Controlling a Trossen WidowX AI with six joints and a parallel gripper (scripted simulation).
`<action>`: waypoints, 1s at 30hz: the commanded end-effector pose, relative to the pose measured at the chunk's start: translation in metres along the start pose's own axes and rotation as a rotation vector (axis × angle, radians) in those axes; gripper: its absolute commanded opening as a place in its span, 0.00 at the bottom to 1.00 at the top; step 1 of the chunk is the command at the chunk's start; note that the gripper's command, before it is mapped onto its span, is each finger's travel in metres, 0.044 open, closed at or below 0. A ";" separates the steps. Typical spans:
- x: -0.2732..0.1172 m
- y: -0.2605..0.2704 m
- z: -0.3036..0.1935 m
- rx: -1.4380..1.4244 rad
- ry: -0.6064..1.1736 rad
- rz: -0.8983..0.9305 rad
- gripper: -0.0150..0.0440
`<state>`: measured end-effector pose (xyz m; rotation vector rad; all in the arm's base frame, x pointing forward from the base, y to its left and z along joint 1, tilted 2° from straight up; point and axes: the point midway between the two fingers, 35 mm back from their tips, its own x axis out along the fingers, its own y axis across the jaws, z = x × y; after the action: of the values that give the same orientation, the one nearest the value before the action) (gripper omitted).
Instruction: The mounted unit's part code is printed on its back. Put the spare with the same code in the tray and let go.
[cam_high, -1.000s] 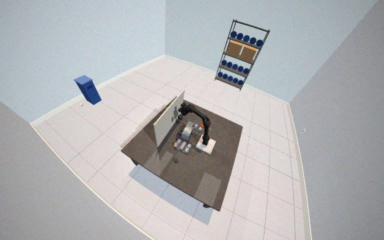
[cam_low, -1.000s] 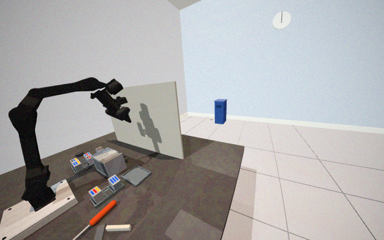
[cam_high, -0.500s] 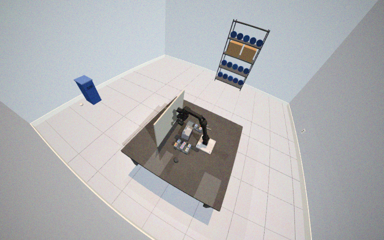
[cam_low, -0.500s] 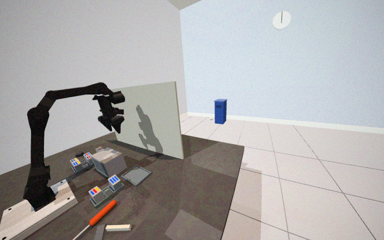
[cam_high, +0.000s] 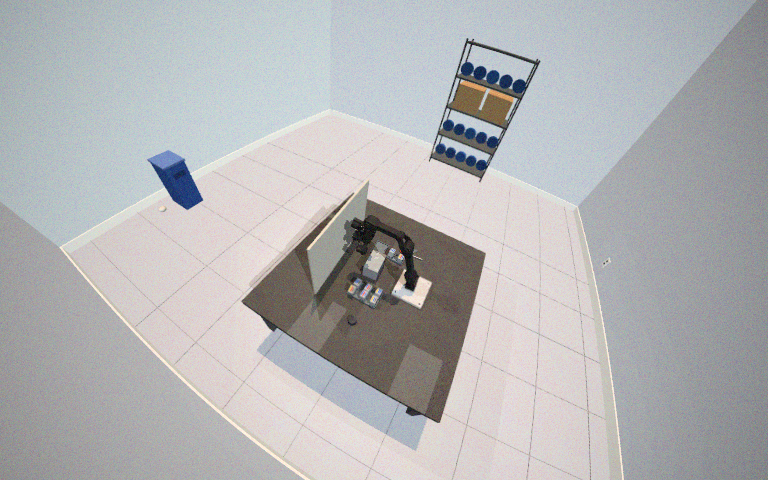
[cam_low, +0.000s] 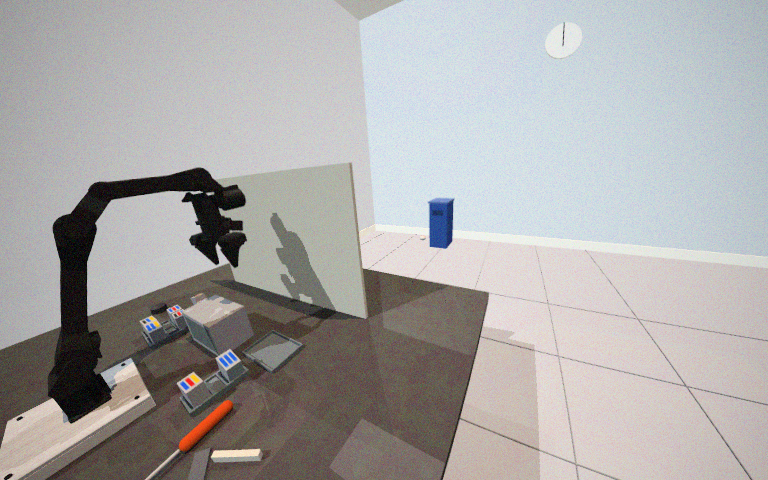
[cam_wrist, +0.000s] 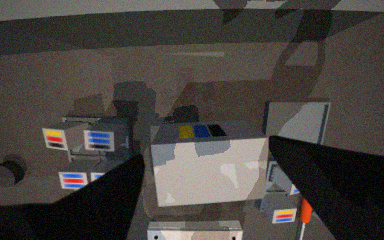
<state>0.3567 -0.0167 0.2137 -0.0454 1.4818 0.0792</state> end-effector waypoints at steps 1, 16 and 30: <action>0.007 0.059 -0.011 -0.256 0.011 0.017 1.00; 0.042 0.240 -0.158 -1.422 0.026 0.071 1.00; 0.083 0.239 -0.162 -1.475 0.026 0.072 0.76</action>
<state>0.1816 0.2152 0.1402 -1.1606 1.1467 1.2039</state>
